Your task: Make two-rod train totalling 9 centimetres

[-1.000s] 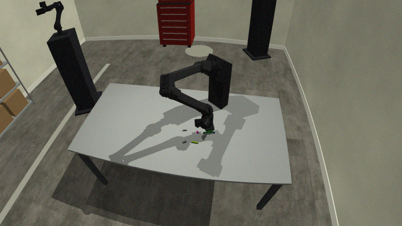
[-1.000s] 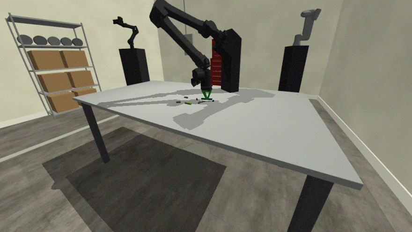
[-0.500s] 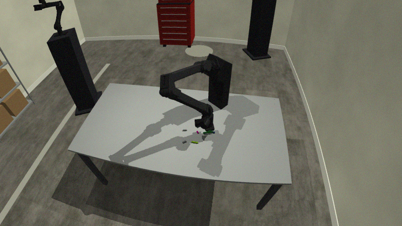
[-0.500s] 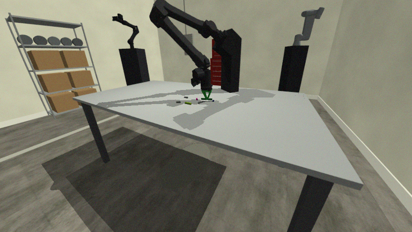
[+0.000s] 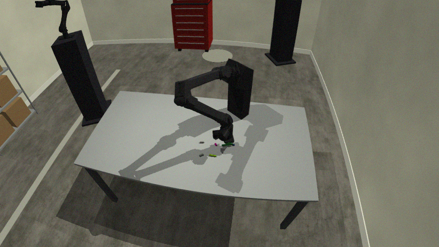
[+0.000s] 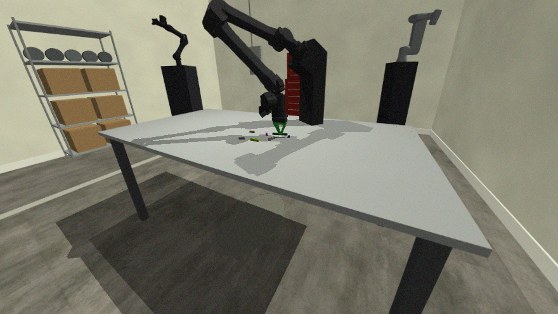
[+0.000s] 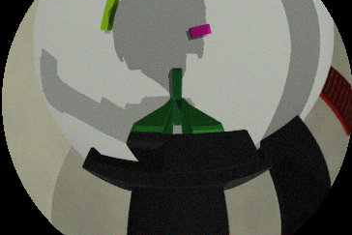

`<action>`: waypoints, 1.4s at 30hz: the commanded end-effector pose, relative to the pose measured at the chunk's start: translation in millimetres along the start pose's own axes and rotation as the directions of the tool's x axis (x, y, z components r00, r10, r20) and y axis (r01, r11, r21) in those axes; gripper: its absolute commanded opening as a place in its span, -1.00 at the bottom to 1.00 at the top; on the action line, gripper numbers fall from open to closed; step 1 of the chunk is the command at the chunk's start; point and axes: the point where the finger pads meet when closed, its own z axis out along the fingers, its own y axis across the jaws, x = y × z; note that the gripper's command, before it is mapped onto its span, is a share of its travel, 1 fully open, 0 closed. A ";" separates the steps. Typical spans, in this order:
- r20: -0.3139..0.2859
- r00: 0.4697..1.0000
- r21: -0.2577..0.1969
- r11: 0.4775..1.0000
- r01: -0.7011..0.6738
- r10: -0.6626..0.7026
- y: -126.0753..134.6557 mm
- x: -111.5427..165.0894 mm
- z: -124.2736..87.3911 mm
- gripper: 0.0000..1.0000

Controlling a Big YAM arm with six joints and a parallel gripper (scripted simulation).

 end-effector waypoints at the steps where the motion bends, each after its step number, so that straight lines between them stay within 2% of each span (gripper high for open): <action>1: -0.011 1.000 0.000 1.000 0.007 -0.007 0.7 7.0 -6.2 -0.91; 42: -0.014 1.000 0.004 1.000 0.011 -0.011 -6.6 11.5 -6.8 -0.91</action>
